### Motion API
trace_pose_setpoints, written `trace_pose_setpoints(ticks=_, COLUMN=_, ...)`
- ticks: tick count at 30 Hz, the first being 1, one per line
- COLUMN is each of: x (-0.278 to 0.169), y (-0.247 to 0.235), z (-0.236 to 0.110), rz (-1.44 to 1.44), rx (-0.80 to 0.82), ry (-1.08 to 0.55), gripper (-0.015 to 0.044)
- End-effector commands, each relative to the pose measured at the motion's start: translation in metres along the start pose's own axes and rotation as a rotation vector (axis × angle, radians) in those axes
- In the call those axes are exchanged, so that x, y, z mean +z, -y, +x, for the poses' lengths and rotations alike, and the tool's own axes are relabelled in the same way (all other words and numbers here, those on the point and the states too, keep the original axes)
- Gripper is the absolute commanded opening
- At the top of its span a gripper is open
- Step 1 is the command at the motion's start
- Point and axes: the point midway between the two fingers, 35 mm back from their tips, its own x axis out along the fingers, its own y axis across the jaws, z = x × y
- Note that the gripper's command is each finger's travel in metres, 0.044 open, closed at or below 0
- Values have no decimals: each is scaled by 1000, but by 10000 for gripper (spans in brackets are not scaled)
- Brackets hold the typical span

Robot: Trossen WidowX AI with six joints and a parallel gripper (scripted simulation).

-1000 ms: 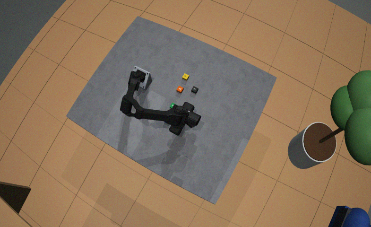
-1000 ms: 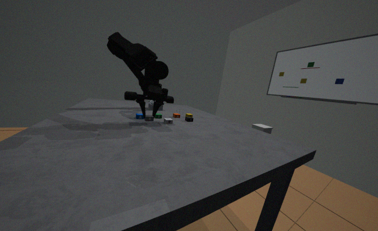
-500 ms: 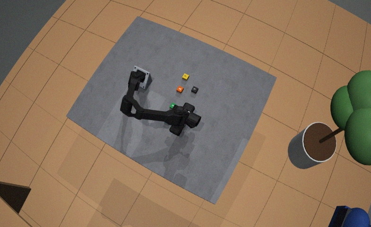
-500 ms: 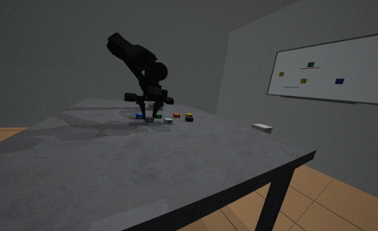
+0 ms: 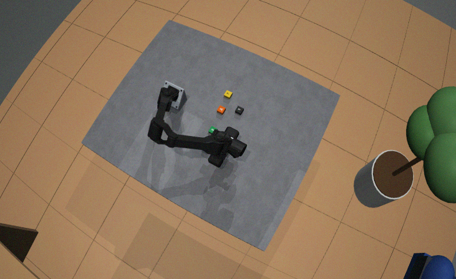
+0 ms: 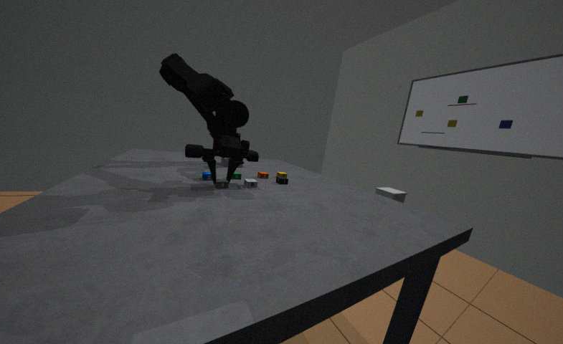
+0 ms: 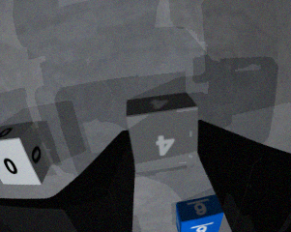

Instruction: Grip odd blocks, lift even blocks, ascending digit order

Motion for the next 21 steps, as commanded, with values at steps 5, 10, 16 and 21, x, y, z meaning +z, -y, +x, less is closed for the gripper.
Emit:
trace_pose_setpoints(ticks=5, x=0, y=0, z=1, rz=-5, rx=-4, ry=-1, gripper=330)
trace_pose_setpoints(ticks=10, x=0, y=0, z=1, rz=-5, rx=-4, ry=-1, gripper=400)
trace_pose_setpoints(ticks=16, x=0, y=0, z=-36, rz=-5, rx=-2, ry=-1, gripper=400)
trace_pose_setpoints(ticks=21, x=1, y=0, z=-44, rz=-5, rx=0, ry=-1, gripper=348)
